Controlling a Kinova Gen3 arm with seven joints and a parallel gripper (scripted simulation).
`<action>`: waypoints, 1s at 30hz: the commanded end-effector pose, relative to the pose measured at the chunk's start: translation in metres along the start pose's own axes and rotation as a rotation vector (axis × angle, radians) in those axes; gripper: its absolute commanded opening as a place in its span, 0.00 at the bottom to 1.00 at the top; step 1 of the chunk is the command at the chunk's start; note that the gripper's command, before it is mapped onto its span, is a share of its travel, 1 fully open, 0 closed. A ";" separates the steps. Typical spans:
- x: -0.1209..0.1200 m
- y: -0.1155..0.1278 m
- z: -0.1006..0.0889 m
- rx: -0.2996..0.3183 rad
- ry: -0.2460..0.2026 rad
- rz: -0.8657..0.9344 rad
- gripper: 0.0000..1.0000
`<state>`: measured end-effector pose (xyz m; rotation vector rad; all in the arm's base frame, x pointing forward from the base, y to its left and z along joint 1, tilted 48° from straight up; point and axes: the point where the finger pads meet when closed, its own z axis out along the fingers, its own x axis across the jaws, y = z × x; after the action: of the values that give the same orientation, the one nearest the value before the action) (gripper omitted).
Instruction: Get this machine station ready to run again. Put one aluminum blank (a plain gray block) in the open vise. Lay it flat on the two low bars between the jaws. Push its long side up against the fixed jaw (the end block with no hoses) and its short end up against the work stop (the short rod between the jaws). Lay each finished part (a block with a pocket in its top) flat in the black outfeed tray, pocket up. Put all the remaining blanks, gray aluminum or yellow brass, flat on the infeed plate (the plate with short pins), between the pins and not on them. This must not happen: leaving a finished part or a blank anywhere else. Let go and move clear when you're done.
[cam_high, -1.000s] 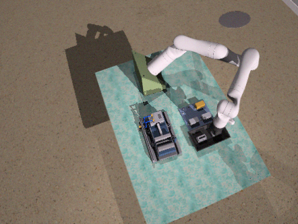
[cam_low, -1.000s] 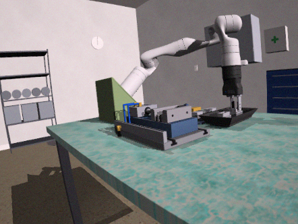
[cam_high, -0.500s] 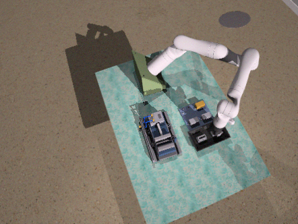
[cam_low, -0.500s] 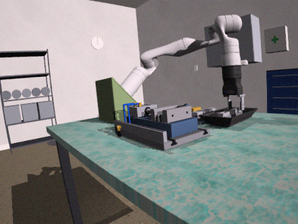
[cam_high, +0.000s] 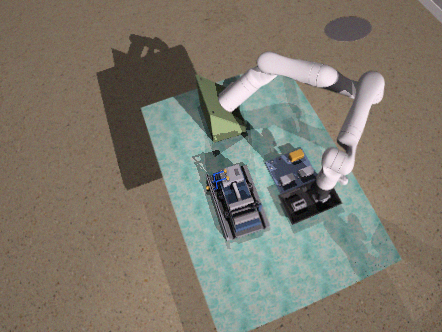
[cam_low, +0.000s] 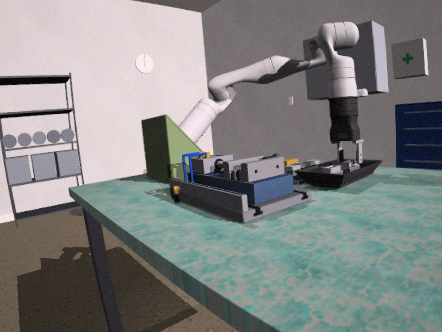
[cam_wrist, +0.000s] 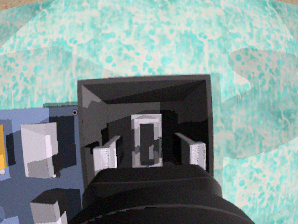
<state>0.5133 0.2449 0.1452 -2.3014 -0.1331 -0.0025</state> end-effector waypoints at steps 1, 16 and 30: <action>0.001 0.000 0.001 0.001 0.004 -0.012 1.00; 0.002 -0.001 -0.001 0.001 0.004 -0.014 1.00; 0.002 -0.002 -0.041 0.000 0.004 -0.018 1.00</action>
<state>0.5138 0.2236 0.1665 -2.2996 -0.1620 -0.0078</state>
